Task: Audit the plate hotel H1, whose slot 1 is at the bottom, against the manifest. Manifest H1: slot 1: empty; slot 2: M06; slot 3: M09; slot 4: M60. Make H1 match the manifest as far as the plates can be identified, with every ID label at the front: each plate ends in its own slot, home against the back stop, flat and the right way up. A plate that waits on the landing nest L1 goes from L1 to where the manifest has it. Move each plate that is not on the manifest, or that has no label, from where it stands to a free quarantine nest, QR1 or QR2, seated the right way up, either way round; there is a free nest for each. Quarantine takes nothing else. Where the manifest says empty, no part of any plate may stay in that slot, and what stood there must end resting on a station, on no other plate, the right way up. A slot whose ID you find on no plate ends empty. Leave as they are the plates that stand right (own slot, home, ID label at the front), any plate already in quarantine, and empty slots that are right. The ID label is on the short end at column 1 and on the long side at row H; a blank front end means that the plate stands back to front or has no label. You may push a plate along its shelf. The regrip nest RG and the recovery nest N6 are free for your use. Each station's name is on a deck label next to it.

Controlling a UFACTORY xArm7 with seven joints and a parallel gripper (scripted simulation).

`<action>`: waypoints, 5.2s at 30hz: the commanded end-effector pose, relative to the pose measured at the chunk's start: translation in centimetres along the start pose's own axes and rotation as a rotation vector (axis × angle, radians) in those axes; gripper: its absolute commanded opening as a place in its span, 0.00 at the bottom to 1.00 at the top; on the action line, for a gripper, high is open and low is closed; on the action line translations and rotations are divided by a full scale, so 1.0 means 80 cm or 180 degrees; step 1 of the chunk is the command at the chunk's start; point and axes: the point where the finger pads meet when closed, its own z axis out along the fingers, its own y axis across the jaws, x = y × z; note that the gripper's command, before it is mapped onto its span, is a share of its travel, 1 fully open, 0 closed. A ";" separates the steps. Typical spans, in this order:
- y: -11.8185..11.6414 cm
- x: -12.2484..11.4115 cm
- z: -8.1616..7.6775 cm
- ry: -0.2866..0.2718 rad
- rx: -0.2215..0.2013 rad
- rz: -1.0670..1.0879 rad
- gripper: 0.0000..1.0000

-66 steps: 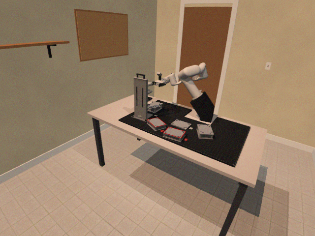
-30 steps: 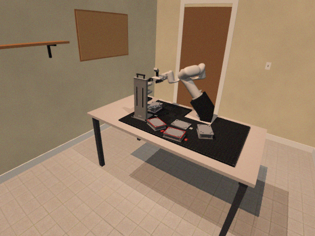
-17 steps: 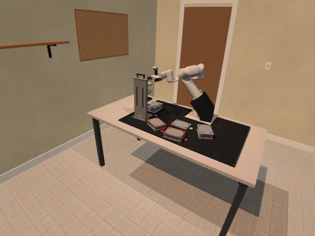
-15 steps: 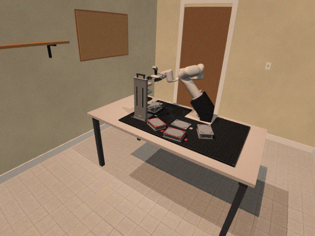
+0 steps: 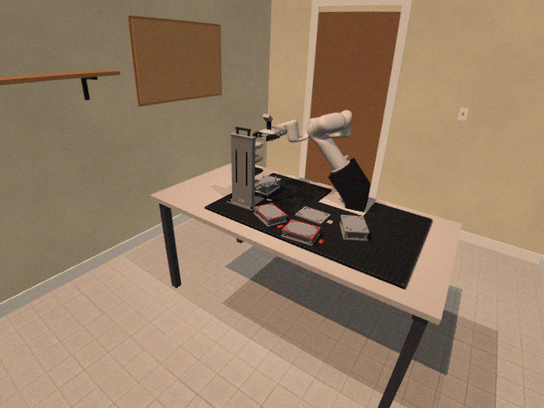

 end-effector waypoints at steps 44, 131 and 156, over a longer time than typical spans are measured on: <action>0.000 0.000 0.000 -0.0003 0.0001 -0.0006 1.00; 0.000 -0.097 0.000 -0.0001 0.0004 -0.0006 1.00; 0.000 -0.097 0.000 -0.0002 0.0003 -0.0006 1.00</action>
